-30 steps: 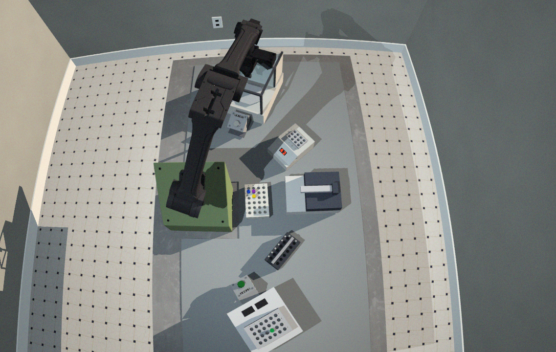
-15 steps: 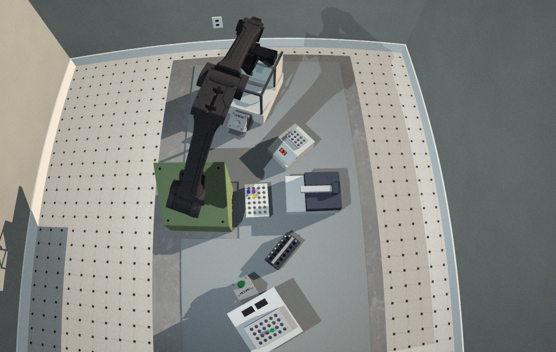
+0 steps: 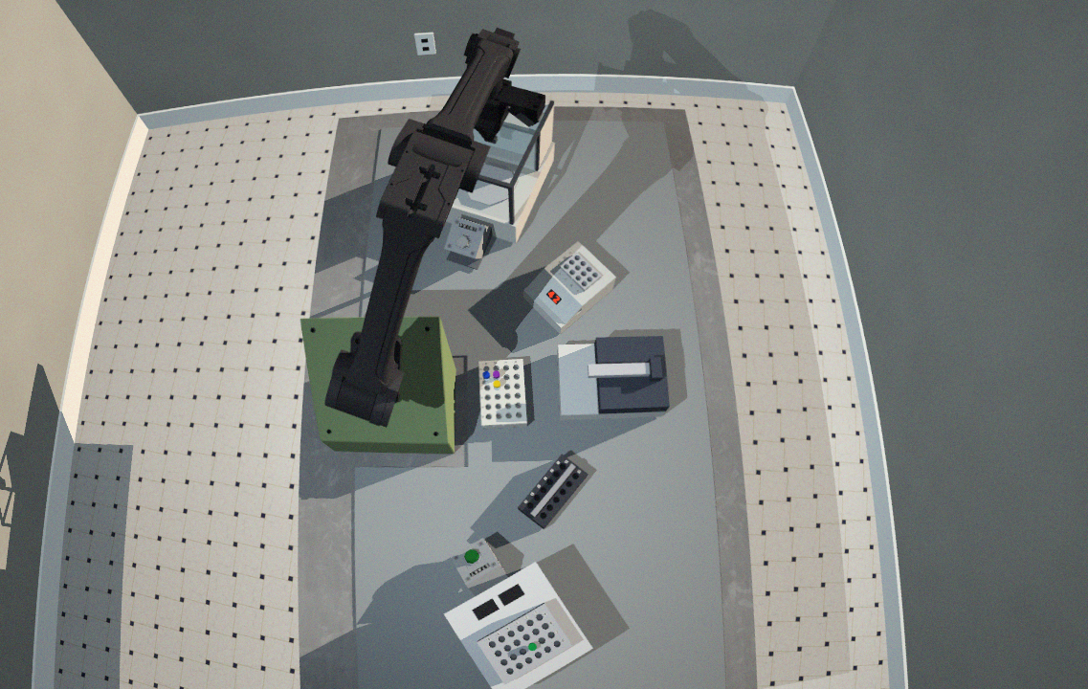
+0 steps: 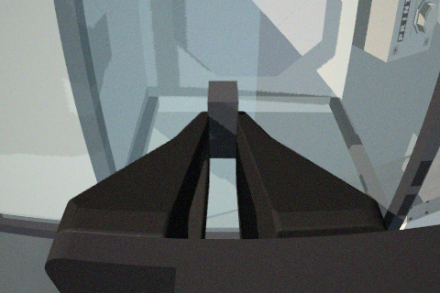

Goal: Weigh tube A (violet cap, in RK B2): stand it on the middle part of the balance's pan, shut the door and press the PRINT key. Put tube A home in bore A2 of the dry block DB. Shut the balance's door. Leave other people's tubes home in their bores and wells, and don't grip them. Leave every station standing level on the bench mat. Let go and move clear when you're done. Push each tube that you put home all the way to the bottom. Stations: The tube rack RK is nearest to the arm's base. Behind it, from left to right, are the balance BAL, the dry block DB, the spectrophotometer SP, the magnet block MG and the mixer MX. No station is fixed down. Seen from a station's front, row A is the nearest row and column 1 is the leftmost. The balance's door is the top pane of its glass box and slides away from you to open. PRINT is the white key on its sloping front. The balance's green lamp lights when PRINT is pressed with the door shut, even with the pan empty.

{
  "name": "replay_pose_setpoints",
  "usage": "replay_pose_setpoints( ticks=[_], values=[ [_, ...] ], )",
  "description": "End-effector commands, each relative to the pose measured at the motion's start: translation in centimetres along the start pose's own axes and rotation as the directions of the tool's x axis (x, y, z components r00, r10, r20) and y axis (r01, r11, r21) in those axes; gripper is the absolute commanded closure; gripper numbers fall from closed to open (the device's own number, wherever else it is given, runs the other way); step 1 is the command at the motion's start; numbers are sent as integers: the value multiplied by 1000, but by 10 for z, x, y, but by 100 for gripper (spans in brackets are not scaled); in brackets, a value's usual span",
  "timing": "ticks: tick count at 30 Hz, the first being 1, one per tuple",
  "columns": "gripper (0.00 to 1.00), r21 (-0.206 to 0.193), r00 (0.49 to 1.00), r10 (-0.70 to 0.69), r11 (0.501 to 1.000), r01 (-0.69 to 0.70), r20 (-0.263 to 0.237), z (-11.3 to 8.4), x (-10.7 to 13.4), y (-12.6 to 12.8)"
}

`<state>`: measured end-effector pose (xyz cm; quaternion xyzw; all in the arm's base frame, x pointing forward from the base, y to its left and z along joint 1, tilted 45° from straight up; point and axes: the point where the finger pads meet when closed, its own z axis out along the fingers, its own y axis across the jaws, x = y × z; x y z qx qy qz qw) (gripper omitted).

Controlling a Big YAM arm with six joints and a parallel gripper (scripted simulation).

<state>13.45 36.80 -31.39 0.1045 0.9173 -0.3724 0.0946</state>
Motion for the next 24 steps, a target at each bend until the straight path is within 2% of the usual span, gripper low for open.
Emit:
replay_pose_setpoints(
  ticks=[1,24],
  values=[
    [94,-30,1000,2,1000,-3,-7,-9,-5,23],
    [94,-30,1000,3,1000,-3,-7,-9,-5,43]
  ],
)
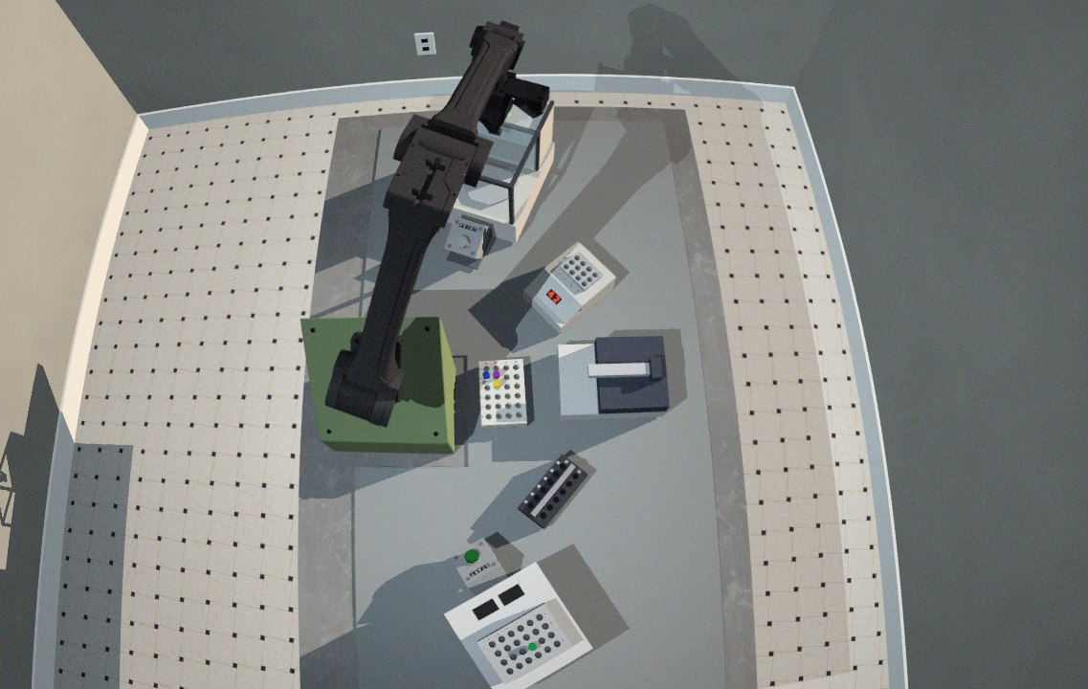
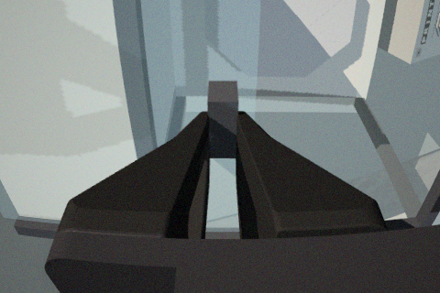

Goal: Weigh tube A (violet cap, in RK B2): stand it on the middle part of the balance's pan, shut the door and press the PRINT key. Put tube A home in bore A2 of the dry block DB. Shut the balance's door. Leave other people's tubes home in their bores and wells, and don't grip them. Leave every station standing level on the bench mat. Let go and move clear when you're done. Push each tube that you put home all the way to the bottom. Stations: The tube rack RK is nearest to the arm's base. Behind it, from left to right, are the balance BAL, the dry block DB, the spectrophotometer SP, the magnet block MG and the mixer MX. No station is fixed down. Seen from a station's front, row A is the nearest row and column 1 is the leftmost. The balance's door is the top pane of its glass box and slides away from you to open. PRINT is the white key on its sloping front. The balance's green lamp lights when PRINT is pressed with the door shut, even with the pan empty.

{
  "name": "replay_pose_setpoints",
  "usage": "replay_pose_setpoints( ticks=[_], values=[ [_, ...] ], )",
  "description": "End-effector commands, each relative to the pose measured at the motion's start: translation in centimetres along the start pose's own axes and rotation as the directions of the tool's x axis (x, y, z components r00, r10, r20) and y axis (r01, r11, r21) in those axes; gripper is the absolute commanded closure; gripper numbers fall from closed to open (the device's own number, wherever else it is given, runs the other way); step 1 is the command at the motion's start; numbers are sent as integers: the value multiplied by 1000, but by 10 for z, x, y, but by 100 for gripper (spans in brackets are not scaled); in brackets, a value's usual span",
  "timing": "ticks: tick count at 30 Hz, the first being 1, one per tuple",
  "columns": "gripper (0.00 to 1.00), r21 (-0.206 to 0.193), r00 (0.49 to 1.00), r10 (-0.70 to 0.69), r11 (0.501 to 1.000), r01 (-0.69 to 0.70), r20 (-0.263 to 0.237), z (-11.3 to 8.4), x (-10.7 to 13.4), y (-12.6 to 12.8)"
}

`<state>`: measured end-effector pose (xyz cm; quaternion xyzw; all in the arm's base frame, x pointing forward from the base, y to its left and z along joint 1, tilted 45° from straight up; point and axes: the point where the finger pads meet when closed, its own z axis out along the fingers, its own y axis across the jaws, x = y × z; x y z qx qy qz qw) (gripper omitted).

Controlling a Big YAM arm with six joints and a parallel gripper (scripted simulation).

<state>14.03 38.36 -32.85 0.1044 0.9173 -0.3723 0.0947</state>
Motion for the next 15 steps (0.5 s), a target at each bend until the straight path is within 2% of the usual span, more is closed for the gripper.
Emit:
replay_pose_setpoints(
  ticks=[1,15],
  values=[
    [94,-30,1000,3,1000,-3,-7,-9,-5,22],
    [94,-30,1000,3,1000,-3,-7,-9,-5,34]
  ],
)
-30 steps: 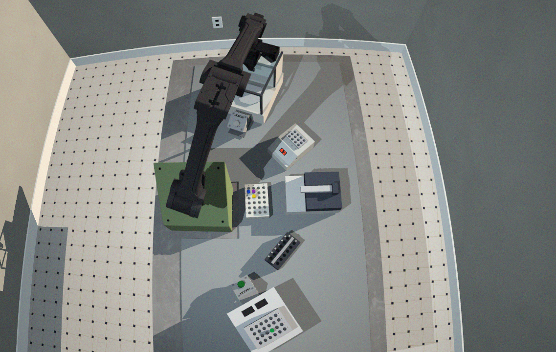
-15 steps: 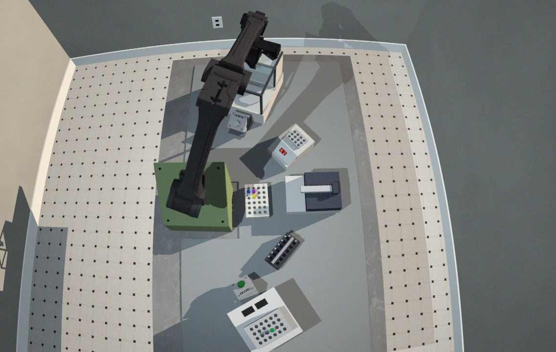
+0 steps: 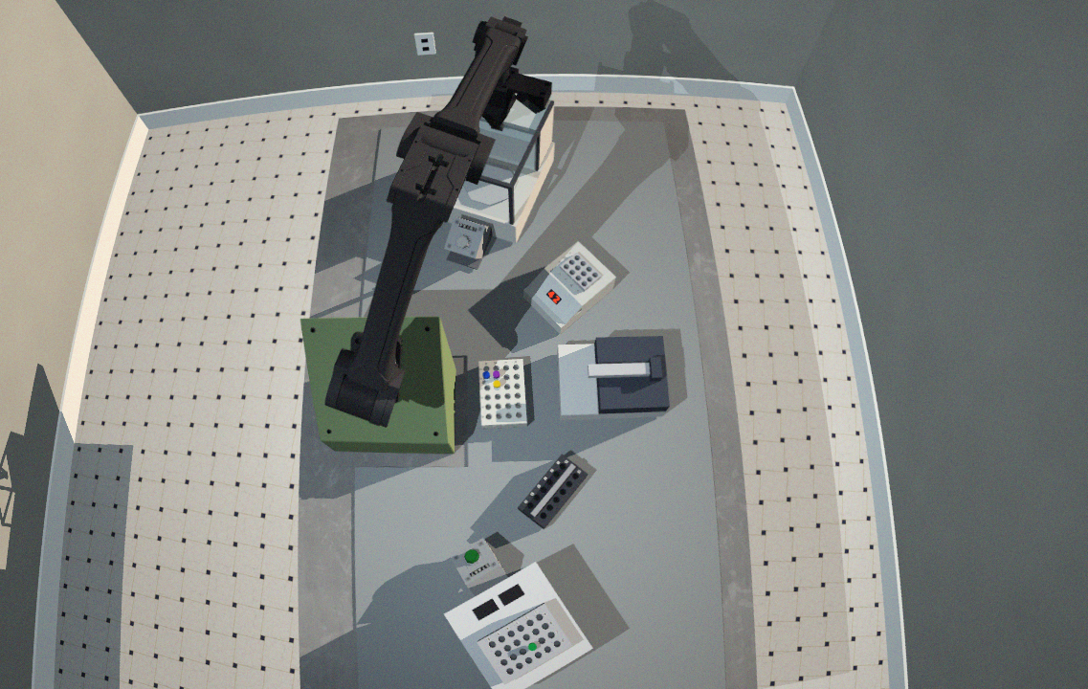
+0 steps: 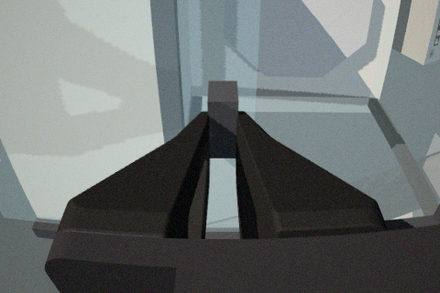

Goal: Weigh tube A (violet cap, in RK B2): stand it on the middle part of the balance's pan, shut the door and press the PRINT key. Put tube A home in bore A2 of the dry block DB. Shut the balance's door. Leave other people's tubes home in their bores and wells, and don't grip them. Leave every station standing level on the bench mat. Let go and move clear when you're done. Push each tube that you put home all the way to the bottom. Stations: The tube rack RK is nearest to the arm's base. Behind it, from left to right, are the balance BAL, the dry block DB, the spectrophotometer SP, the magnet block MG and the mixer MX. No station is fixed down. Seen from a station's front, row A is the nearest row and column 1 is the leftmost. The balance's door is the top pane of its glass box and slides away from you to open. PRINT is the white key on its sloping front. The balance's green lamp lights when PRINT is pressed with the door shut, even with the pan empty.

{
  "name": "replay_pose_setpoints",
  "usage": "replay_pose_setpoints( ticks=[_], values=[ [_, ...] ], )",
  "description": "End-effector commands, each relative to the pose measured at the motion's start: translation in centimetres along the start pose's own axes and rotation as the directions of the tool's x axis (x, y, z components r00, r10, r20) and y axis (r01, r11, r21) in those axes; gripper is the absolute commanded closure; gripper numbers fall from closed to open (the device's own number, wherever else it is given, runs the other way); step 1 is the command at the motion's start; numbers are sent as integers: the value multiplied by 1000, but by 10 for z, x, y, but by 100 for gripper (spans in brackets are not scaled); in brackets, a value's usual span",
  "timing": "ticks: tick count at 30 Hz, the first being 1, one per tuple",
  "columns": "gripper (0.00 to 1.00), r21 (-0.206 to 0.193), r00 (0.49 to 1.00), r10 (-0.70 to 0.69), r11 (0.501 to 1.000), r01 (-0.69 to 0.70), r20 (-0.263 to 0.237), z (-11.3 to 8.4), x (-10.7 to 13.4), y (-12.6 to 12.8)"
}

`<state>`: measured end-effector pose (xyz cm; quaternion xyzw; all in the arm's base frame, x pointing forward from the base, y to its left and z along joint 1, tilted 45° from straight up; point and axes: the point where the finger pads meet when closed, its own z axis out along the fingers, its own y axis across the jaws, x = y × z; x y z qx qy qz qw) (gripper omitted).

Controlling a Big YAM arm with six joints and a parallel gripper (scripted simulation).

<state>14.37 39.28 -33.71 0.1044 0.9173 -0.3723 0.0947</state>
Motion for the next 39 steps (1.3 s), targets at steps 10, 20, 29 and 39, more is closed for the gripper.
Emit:
replay_pose_setpoints(
  ticks=[10,20,29,39],
  values=[
    [94,-30,1000,3,1000,-3,-7,-9,-5,29],
    [94,-50,1000,8,999,-8,-8,-10,-5,34],
    [94,-50,1000,8,999,-8,-8,-10,-5,34],
    [94,-50,1000,8,999,-8,-8,-10,-5,34]
  ],
)
